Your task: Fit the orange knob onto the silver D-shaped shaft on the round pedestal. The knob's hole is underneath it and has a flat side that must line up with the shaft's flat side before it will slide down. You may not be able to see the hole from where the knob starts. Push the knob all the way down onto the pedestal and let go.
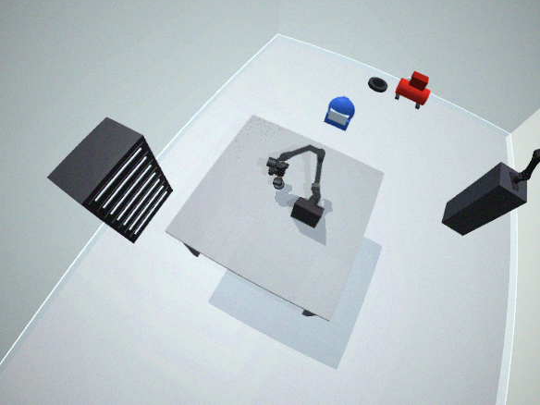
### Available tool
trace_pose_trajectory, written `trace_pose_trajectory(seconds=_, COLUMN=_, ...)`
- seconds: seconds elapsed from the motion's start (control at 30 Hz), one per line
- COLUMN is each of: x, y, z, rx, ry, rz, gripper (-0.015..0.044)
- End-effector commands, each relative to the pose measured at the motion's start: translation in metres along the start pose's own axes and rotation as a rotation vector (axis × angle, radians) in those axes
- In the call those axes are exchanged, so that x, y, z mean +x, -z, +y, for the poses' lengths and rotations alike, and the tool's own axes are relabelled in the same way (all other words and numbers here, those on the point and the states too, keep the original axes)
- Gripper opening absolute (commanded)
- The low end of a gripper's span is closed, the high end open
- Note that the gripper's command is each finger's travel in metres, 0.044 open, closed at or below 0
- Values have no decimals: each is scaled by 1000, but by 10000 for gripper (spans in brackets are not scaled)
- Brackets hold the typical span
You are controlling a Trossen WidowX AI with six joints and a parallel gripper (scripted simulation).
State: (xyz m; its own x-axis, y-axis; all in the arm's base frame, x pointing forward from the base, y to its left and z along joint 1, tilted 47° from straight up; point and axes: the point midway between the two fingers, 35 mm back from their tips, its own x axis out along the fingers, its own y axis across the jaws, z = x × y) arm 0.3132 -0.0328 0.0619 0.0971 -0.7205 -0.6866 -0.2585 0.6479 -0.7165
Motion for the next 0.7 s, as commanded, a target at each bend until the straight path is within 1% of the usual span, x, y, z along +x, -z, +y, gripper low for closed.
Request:
trace_pose_trajectory(seconds=0.0, x=1, y=2, z=1, rx=-71, ry=0, rz=1, gripper=0)
trace_pose_trajectory(seconds=0.67, x=4, y=5, z=2, rx=-72, ry=0, rz=1, gripper=0)
